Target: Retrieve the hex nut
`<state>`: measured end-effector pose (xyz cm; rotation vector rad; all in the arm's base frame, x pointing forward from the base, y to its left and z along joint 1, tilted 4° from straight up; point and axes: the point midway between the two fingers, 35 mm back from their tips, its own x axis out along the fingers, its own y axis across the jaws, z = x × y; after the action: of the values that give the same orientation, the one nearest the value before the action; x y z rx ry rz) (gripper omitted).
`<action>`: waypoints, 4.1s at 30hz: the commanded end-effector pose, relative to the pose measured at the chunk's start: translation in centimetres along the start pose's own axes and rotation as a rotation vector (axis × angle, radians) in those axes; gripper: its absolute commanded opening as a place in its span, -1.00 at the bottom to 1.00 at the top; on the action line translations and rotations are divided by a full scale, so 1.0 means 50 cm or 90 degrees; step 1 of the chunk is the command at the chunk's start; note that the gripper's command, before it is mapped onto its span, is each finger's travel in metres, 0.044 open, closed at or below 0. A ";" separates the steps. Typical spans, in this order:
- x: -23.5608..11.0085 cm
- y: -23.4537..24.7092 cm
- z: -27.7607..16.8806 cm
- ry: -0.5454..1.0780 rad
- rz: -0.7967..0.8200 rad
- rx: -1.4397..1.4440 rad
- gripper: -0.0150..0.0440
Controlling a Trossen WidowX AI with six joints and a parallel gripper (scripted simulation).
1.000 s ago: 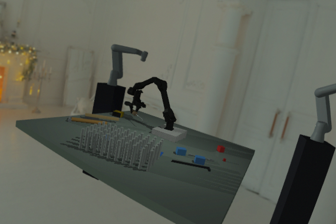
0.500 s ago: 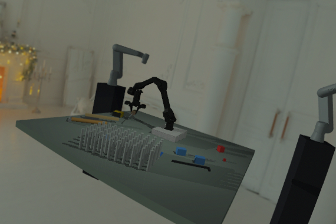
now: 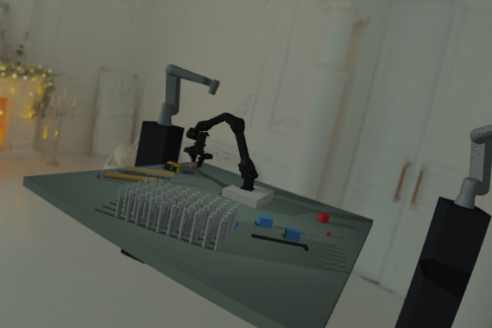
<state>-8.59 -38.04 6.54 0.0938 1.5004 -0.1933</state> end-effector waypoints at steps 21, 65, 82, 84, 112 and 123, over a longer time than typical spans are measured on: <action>0.002 -0.001 0.000 0.000 -0.001 0.523 -0.49; 0.006 -0.001 -0.001 -0.001 -0.002 1.496 -0.49; 0.008 -0.001 -0.001 -0.001 -0.002 1.871 -0.49; 0.008 -0.001 -0.001 -0.001 -0.002 1.916 -0.49; 0.011 -0.001 -0.001 -0.002 -0.002 2.457 -0.49; 0.035 -0.003 -0.001 -0.002 -0.002 2.455 -0.49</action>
<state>-8.60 -38.34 5.28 -1.7774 0.8528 1.6198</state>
